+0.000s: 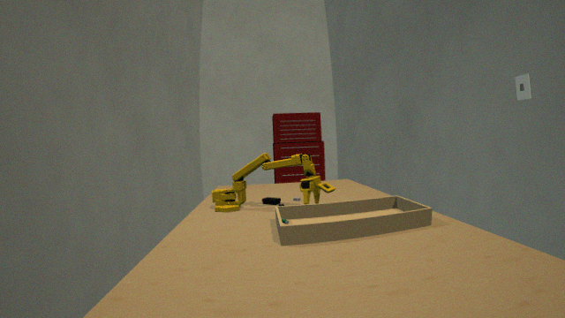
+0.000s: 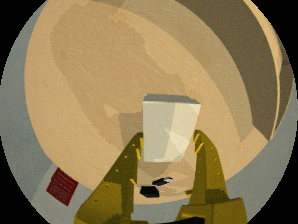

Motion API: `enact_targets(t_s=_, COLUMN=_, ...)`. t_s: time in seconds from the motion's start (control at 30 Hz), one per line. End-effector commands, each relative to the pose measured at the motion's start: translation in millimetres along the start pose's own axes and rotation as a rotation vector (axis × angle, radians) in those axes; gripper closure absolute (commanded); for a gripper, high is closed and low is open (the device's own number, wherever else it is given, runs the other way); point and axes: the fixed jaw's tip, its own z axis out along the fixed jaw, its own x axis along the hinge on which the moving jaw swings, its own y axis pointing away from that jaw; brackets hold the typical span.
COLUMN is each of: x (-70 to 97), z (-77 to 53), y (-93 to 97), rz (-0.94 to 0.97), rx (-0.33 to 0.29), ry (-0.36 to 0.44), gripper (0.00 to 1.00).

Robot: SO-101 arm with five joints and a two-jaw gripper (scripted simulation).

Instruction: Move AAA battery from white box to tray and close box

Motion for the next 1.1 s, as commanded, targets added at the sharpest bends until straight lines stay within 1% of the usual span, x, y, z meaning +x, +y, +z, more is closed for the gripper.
enact_targets(t_s=0.0, x=-9.3, z=-19.5, y=2.6, rz=0.014, rx=-0.035, ry=-0.061, gripper=0.72)
enact_targets(t_s=0.1, x=-9.5, z=-21.2, y=2.6, rz=0.014, rx=-0.037, ry=-0.064, gripper=0.72)
enact_targets(t_s=0.6, x=-12.0, z=-51.8, y=2.1, rz=0.004, rx=-0.065, ry=-0.115, gripper=0.72)
enact_targets(t_s=0.67, x=-12.0, z=-51.8, y=2.1, rz=0.004, rx=-0.065, ry=-0.115, gripper=0.72)
enact_targets(t_s=0.9, x=-12.1, z=-60.5, y=1.6, rz=0.001, rx=-0.072, ry=-0.130, gripper=0.72)
enact_targets(t_s=1.07, x=-12.1, z=-62.6, y=1.5, rz=0.000, rx=-0.074, ry=-0.134, gripper=0.72)
